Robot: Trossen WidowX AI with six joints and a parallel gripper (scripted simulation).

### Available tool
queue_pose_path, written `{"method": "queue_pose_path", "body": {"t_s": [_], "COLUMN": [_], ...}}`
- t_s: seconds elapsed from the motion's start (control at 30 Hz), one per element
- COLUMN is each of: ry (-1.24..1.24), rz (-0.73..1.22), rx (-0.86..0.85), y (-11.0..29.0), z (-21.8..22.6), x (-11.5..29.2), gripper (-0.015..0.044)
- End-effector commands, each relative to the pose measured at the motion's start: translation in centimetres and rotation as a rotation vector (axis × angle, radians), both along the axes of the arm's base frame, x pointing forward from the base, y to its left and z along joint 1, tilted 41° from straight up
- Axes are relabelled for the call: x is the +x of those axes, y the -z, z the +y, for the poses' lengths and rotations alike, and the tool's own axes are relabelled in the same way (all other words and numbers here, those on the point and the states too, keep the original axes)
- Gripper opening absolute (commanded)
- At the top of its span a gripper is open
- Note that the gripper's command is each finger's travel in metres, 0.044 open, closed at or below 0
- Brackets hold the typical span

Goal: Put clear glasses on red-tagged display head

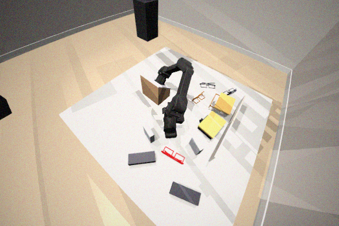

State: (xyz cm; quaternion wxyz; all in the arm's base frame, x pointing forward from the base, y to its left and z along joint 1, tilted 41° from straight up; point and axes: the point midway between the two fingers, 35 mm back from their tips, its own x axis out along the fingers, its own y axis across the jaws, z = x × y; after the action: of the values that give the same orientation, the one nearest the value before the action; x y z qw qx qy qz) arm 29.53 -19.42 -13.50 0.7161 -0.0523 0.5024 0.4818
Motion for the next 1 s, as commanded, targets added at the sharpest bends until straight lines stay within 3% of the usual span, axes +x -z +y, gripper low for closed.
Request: {"method": "queue_pose_path", "body": {"t_s": [0.0, 0.4, 0.97], "ry": [-0.036, -0.036, -0.036], "rz": [-0.04, -0.041, -0.041], "rx": [0.001, 0.003, 0.004], "y": [0.0, 4.5, 4.6], "z": [-0.1, 3.7, 3.7], "x": [0.4, 0.7, 1.7], "gripper": [0.0, 0.0, 0.0]}}
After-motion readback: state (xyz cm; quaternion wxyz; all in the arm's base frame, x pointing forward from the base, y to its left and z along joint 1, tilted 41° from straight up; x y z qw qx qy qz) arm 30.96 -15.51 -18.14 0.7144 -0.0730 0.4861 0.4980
